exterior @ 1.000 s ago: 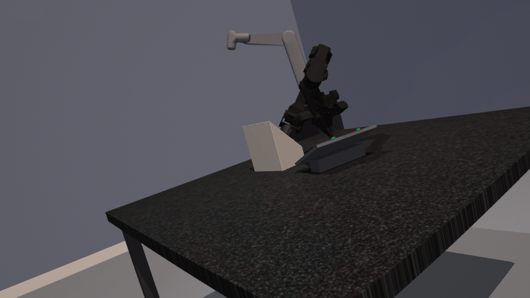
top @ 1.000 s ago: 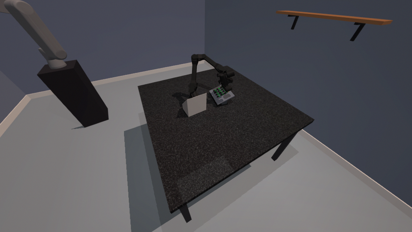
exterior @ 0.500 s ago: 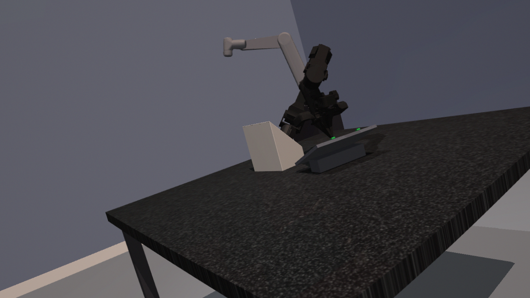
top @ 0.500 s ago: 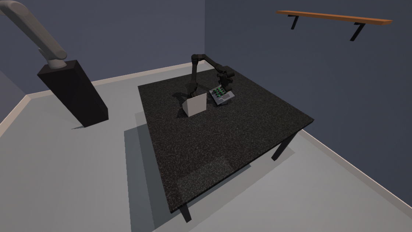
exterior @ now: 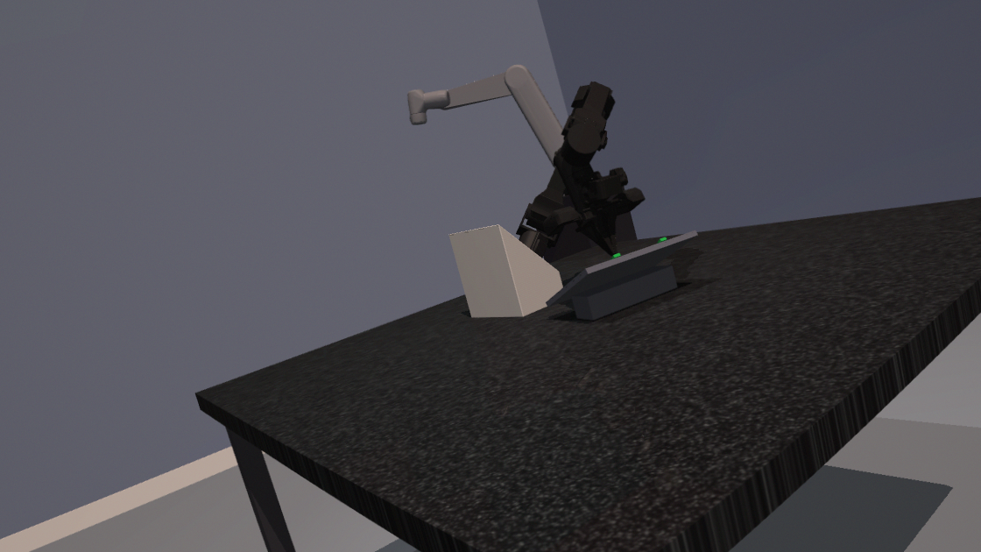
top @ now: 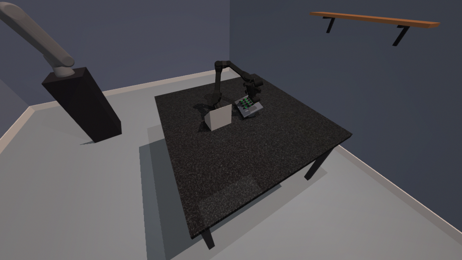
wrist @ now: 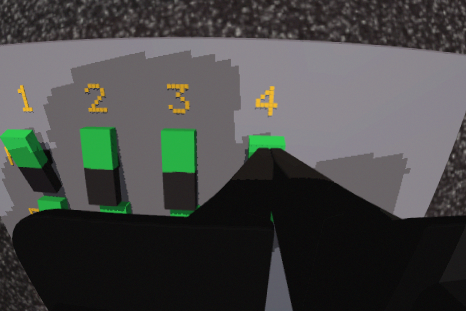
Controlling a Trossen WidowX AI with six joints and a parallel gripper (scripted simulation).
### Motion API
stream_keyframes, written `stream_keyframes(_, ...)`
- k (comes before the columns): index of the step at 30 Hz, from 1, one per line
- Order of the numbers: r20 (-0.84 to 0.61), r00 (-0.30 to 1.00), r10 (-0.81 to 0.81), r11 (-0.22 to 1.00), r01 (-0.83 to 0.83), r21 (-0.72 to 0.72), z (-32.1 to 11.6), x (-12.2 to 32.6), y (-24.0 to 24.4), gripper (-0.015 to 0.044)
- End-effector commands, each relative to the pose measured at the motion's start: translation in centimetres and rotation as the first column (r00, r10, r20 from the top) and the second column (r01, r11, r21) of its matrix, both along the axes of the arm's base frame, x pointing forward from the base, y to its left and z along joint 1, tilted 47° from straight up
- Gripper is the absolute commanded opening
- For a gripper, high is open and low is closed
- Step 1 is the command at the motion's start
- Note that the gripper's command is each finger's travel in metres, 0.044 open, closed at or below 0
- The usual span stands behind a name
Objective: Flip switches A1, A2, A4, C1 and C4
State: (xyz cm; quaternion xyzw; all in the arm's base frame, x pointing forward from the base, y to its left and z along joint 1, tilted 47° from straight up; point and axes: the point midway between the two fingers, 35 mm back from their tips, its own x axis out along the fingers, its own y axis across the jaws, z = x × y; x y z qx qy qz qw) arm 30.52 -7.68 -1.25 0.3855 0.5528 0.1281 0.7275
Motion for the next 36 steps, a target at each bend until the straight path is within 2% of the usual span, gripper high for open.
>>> stream_keyframes(1,-0.004,1.000,-0.004,1.000,0.004,0.008,-0.07,-0.03,0.15,0.0000)
stream_keyframes(36,-0.004,1.000,-0.004,1.000,0.004,0.008,-0.39,0.15,0.44,0.0000)
